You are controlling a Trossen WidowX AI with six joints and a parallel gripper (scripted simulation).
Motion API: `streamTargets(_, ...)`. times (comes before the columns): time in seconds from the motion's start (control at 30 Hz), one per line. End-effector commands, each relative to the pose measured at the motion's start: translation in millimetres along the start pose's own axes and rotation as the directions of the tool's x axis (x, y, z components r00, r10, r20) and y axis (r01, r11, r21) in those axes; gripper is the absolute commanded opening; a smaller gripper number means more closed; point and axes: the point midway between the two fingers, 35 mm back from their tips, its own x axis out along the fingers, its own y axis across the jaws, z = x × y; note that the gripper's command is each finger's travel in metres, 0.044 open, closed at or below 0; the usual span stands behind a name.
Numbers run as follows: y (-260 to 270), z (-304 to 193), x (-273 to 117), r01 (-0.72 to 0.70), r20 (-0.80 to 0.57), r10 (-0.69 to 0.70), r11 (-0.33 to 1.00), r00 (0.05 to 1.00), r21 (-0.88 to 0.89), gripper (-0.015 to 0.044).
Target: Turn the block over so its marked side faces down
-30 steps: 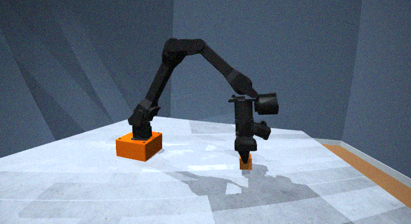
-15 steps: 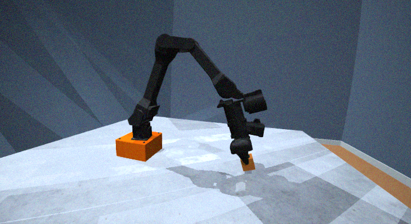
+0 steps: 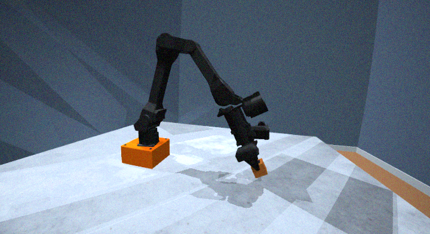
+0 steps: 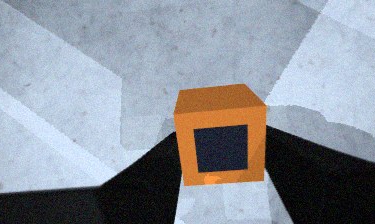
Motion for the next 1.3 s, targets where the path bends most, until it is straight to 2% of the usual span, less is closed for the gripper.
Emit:
streamTargets(0.0, 1, 1, 2, -0.005, 0.038, 0.005, 1.0, 0.999, -0.003, 0.0)
streamTargets(0.57, 1, -4, 31, -0.006, 0.293, 0.007, 1.0, 0.956, -0.001, 0.0)
streamTargets(1.07, 1, -16, 25, -0.004, 0.499, 0.006, 1.0, 0.866, -0.004, 0.0)
streamTargets(1.27, 1, -16, 24, -0.004, 0.51, 0.006, 1.0, 0.86, -0.004, 0.0)
